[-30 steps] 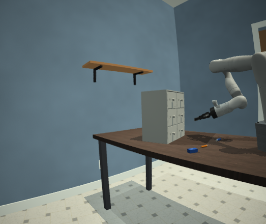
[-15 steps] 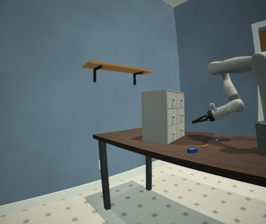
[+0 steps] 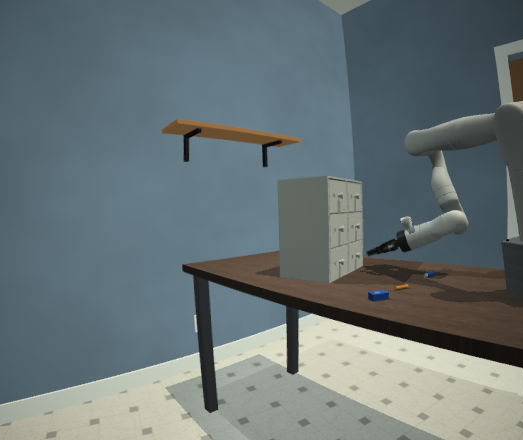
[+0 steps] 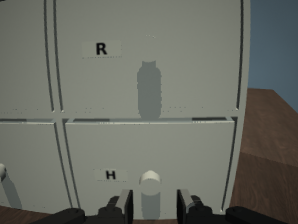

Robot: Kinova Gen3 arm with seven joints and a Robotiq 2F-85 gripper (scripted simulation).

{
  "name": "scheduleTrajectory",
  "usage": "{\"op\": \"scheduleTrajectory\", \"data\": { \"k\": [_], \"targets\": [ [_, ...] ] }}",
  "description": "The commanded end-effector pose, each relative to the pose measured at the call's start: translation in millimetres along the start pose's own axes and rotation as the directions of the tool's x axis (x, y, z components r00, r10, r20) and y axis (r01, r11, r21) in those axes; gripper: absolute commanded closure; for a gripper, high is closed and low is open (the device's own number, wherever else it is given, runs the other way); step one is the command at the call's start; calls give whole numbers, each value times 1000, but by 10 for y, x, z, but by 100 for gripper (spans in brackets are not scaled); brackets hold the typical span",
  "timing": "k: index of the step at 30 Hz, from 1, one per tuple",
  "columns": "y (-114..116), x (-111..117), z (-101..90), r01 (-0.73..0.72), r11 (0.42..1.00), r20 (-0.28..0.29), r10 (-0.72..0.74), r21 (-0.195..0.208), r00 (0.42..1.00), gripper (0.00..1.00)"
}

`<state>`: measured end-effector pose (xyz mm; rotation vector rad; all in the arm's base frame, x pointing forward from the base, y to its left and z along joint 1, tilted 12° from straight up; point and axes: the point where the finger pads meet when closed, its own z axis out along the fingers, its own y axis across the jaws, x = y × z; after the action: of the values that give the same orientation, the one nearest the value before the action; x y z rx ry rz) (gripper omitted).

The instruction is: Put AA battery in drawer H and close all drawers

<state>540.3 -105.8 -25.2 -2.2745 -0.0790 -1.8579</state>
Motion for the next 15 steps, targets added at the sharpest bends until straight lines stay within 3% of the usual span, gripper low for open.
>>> {"op": "scheduleTrajectory", "data": {
  "k": [1, 15],
  "targets": [
    [-34, -58, 74, 1, 1000, -1, -1, 7, 1000, 67],
    [-34, -84, 117, 1, 1000, -1, -1, 7, 1000, 67]
  ]
}}
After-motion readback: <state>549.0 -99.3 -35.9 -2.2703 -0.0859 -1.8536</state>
